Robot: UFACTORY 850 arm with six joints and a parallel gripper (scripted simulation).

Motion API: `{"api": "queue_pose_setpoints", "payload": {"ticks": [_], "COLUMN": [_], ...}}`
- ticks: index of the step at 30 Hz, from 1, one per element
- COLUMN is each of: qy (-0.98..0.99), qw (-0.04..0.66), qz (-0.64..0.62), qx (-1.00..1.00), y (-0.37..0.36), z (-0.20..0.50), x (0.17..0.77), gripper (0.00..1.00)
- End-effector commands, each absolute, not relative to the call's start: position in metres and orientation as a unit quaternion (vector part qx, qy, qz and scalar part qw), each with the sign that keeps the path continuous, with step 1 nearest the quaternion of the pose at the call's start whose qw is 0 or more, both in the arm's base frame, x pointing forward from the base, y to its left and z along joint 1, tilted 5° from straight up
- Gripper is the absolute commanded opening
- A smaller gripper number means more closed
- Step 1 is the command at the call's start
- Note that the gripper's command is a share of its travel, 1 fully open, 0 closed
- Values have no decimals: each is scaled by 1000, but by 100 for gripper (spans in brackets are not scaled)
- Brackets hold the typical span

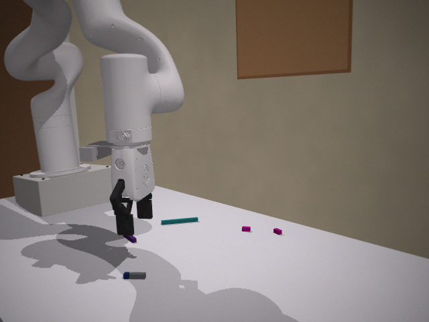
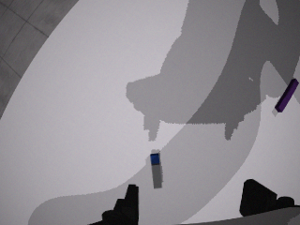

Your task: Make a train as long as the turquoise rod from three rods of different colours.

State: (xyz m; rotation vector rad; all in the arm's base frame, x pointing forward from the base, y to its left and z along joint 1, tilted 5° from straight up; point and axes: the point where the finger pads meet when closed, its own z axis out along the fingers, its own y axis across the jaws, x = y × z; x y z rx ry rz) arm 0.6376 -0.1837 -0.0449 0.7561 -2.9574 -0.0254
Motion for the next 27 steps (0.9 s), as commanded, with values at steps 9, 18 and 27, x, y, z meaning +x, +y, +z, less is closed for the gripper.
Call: {"api": "queue_pose_setpoints", "payload": {"ticks": [9, 18, 27], "qy": [-998, -995, -992], "qw": [41, 39, 39], "qz": [9, 11, 11], "qx": [41, -88, -118], "y": [-125, -91, -83], "z": [-52, -51, -50], "x": [552, 487, 471], "gripper": [100, 100, 24]}}
